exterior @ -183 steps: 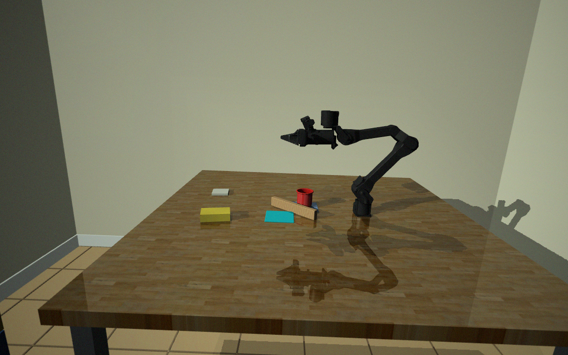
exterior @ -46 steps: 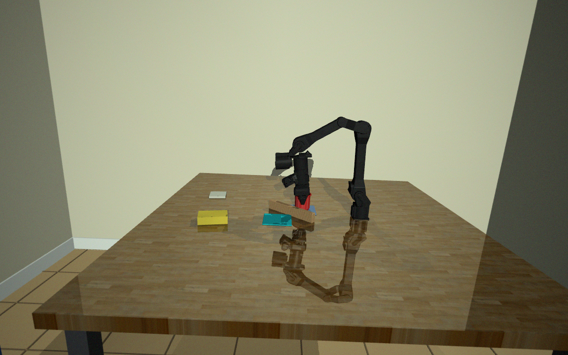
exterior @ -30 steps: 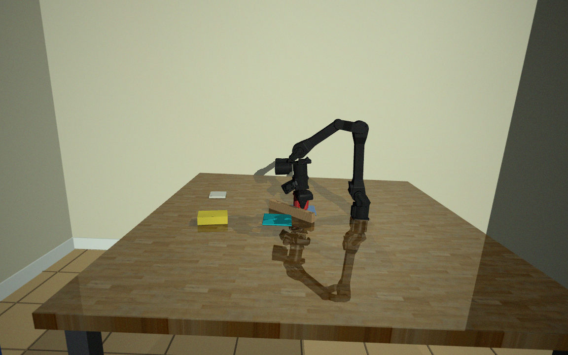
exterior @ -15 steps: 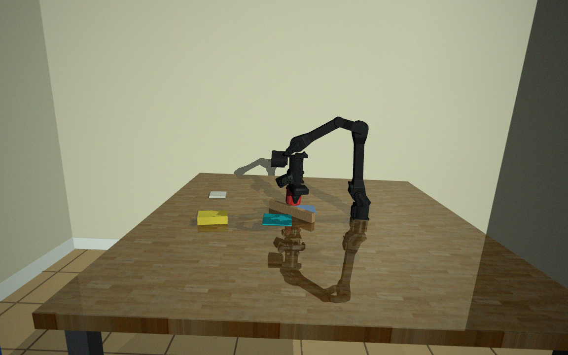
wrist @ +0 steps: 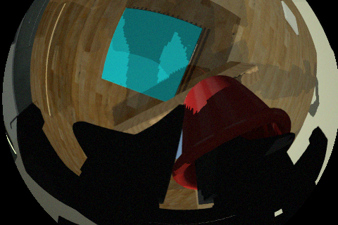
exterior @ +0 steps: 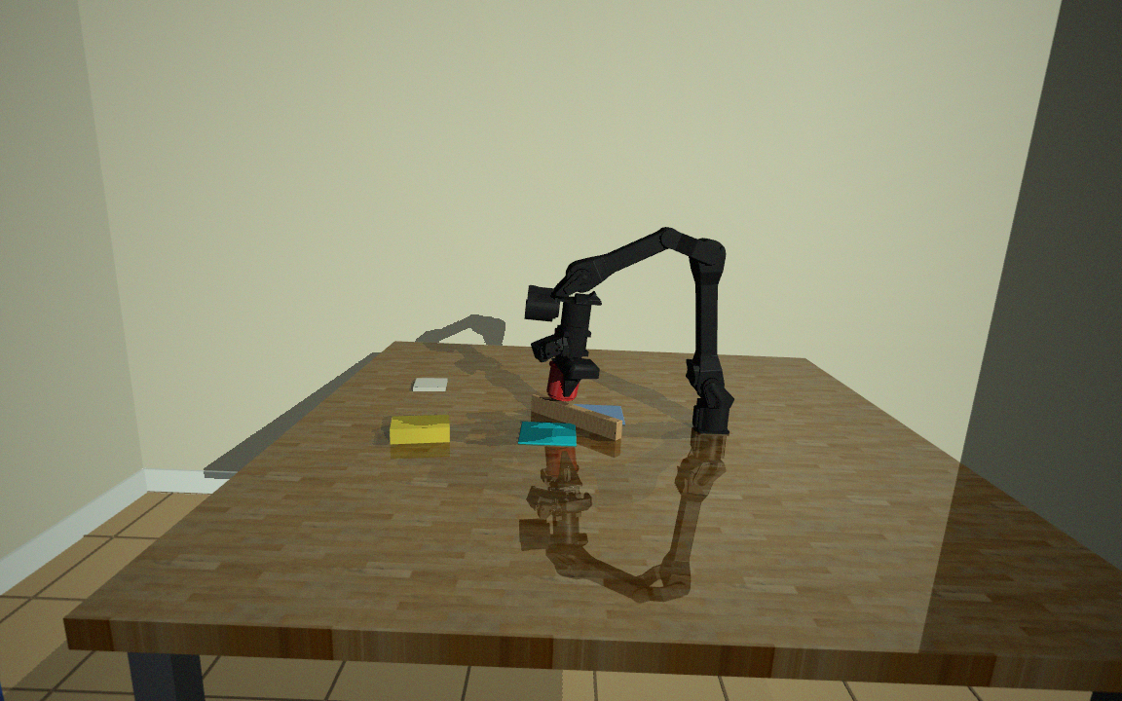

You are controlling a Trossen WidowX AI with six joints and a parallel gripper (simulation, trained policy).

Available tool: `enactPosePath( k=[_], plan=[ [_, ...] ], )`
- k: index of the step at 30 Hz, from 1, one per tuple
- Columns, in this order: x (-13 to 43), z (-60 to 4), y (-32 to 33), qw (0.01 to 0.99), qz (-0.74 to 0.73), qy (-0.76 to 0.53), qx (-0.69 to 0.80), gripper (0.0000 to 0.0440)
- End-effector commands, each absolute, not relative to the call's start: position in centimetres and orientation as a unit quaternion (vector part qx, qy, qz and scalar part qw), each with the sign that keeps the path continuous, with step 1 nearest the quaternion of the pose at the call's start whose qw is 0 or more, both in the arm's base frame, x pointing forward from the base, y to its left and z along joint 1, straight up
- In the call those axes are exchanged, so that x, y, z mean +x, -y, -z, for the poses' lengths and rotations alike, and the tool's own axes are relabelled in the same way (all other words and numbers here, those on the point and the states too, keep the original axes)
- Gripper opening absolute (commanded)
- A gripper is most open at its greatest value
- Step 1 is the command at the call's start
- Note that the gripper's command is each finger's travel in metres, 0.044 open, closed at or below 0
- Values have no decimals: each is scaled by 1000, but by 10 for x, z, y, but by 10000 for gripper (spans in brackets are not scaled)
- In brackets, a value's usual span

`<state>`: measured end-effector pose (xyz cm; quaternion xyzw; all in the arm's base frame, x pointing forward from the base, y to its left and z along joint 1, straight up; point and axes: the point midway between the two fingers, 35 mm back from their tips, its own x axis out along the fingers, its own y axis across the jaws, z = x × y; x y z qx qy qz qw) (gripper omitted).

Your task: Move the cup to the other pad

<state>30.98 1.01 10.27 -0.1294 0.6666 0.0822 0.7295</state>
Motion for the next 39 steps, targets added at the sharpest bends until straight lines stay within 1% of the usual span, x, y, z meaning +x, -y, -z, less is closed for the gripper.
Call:
enactPosePath(
  k=[1,18,26,33,37,39],
  plan=[
    [317,-105,-20,736,-88,-659,-131,0],
    [337,-90,-79,753,-119,-630,-147,0],
    [336,-67,-88,754,-115,-628,-152,13],
    [336,-59,-88,758,-114,-624,-149,56],
    [340,-66,-88,770,-116,-612,-141,117],
    [342,-71,-89,776,-119,-604,-137,122]
  ],
)
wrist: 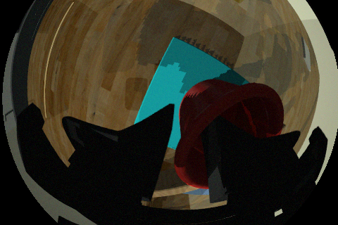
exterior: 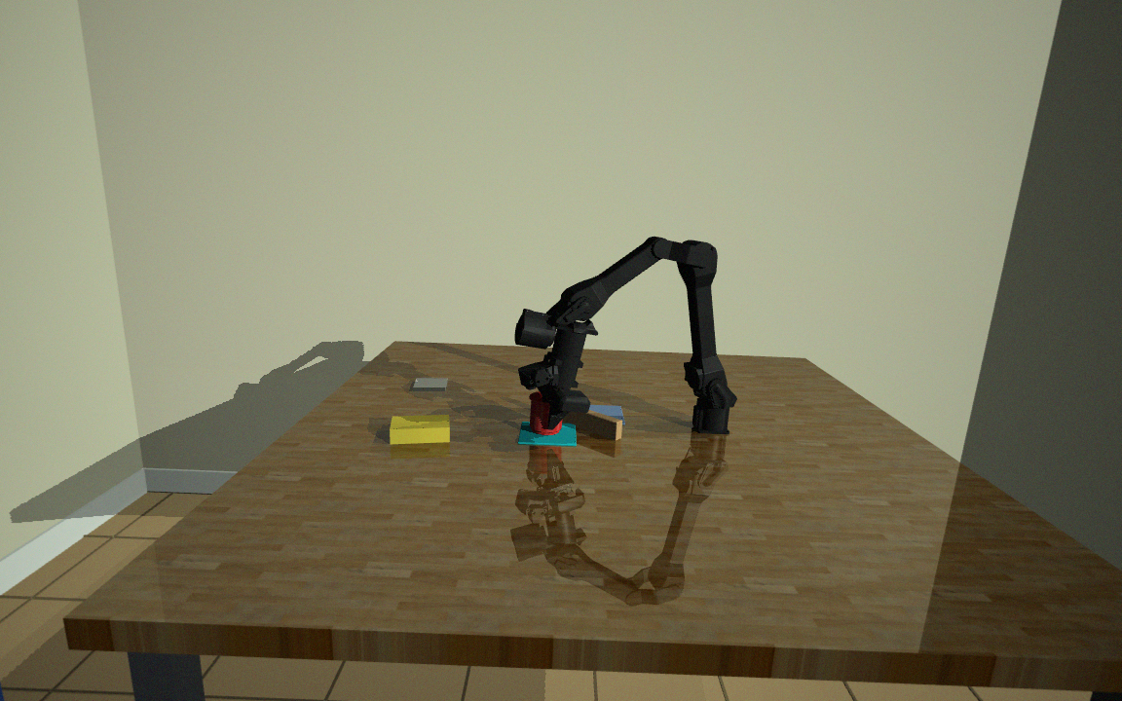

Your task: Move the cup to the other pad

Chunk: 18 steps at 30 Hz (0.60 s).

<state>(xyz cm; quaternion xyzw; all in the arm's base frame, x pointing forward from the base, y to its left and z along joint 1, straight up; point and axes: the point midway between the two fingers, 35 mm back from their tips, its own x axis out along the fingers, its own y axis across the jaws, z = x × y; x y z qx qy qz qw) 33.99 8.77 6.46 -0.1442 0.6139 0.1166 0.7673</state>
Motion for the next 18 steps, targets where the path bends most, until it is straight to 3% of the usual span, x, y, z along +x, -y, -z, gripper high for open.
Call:
enactPosePath(
  k=[1,4,18],
  plan=[
    [343,-74,-89,779,-120,-600,-136,121],
    [342,-79,-88,784,-124,-593,-135,110],
    [325,-106,-86,797,-138,-576,-117,165]
  ],
)
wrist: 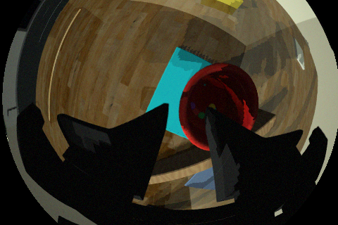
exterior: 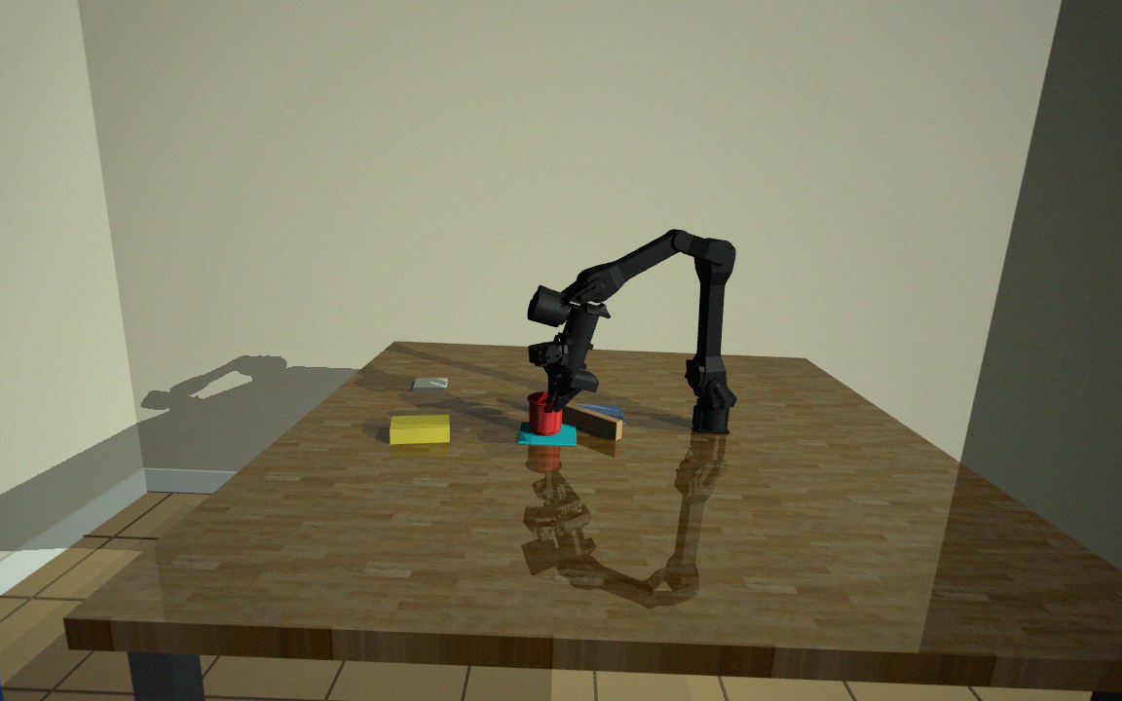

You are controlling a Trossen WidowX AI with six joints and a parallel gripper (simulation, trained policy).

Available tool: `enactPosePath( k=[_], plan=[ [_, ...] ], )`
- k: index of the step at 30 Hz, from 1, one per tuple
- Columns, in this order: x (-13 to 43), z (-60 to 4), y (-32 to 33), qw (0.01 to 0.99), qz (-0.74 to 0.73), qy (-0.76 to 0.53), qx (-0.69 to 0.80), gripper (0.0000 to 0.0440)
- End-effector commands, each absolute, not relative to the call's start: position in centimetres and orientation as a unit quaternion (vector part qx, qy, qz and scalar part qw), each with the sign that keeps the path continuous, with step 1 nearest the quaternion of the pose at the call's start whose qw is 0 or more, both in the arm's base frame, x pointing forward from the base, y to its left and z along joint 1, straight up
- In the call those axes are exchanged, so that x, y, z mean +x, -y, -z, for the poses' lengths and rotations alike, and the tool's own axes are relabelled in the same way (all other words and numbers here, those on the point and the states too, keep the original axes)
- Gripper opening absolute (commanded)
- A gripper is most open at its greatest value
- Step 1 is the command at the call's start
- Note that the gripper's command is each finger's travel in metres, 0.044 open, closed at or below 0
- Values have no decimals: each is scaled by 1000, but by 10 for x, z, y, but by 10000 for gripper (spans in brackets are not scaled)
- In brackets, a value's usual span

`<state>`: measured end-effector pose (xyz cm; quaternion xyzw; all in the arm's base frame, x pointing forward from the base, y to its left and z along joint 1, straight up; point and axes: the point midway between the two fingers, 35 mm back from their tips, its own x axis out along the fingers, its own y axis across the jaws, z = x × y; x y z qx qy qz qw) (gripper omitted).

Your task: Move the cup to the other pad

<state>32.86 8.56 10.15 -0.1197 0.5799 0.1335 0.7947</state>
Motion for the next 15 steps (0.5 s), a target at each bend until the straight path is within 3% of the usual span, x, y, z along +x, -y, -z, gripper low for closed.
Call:
enactPosePath(
  k=[1,11,15],
  plan=[
    [325,-109,-86,799,-138,-574,-116,170],
    [323,-139,-85,822,-142,-542,-104,229],
    [324,-150,-83,830,-139,-530,-101,310]
  ],
)
